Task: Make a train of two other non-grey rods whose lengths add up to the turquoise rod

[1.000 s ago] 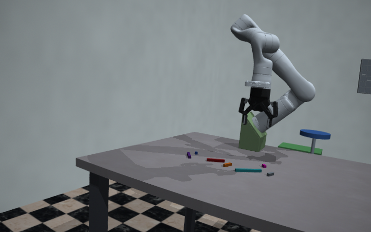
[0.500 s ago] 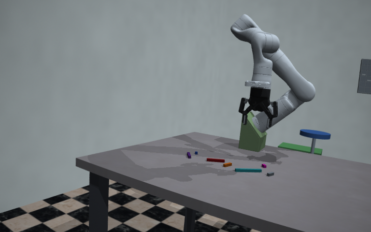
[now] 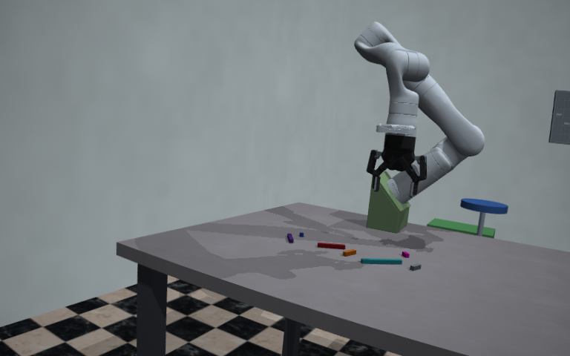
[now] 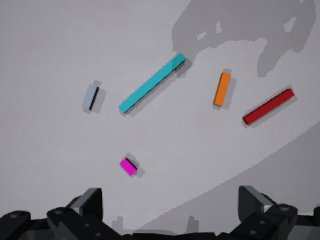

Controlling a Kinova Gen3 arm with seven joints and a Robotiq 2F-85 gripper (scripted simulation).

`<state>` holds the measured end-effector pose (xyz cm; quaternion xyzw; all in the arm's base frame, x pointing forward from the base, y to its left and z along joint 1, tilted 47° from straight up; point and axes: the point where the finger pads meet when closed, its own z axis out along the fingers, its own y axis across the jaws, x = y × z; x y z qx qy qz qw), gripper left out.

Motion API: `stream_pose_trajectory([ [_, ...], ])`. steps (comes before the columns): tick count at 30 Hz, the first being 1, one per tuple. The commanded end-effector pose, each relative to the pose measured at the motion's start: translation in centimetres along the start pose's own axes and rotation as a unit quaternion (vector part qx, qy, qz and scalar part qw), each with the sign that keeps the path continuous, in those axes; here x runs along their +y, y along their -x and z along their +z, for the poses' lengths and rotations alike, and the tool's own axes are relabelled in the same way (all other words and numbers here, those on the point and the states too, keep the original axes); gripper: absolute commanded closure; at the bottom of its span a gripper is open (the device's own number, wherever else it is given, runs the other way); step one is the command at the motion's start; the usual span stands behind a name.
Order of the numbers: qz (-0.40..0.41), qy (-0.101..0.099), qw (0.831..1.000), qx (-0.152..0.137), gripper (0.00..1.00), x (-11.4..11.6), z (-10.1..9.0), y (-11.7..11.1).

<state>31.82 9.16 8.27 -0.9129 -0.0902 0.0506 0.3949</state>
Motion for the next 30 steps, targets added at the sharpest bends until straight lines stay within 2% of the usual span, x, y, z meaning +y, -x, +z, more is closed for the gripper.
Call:
stream_pose_trajectory([
  [1, 0.000, 0.000, 1.000, 0.001, 0.00, 0.0, 0.0, 0.0],
  [15, 0.039, -0.002, 0.999, -0.002, 0.00, 0.2, 0.1, -0.3],
  [24, 0.107, -0.005, 0.994, -0.007, 0.00, 0.5, 0.4, -0.7],
  [30, 0.195, -0.007, 0.981, -0.012, 0.00, 0.9, 0.7, -1.3],
])
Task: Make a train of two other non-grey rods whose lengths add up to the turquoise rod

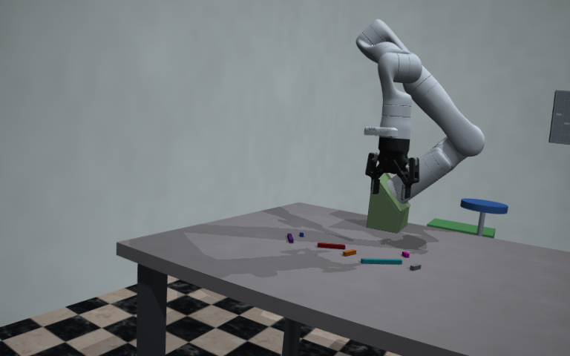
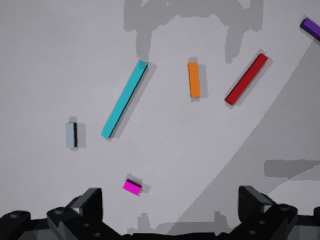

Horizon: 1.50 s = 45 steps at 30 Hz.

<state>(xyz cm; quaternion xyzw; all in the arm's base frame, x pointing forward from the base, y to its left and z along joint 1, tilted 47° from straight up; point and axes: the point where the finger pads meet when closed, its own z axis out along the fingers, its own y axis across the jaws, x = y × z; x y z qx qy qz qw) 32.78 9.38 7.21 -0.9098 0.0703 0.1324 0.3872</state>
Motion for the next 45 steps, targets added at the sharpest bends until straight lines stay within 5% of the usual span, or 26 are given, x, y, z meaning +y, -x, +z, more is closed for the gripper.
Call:
stream_pose_trajectory([
  [1, 0.034, 0.002, 0.999, 0.000, 0.00, 0.1, 0.1, -0.5],
  [11, 0.194, 0.000, 0.981, -0.007, 0.00, 0.8, 0.7, -1.9],
  [17, 0.328, 0.000, 0.945, -0.010, 0.00, 1.5, 1.1, -3.3],
  [26, 0.522, 0.000, 0.853, -0.009, 0.00, 3.1, 1.8, -5.6],
  [28, 0.522, 0.000, 0.853, -0.009, 0.00, 3.1, 1.8, -5.6],
  [43, 0.749, -0.003, 0.662, 0.004, 0.00, 6.3, 2.5, -9.0],
  [45, 0.749, -0.003, 0.662, 0.004, 0.00, 6.3, 2.5, -9.0],
])
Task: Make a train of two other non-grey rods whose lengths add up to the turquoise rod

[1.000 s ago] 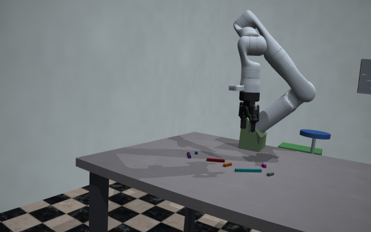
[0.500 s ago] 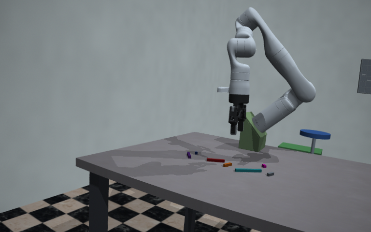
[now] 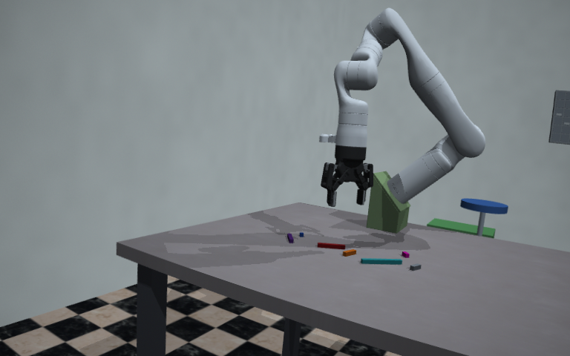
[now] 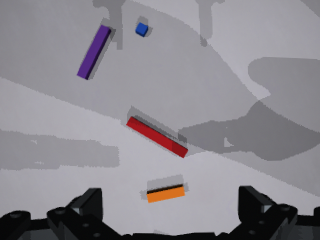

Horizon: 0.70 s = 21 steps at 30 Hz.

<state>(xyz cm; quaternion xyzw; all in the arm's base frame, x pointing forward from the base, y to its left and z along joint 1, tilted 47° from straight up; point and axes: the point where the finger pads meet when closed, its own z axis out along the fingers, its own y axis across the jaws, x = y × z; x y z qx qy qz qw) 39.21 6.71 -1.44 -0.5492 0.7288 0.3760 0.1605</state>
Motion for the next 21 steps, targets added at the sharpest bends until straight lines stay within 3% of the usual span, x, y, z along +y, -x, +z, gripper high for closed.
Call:
stream_pose_trajectory([
  [1, 0.016, -0.003, 1.000, 0.003, 0.00, -0.4, -0.1, -0.1],
  [11, 0.119, -0.011, 0.993, 0.005, 0.00, -1.8, 0.1, -1.3],
  [21, 0.148, -0.013, 0.989, 0.006, 0.00, -2.2, 0.1, -1.7],
])
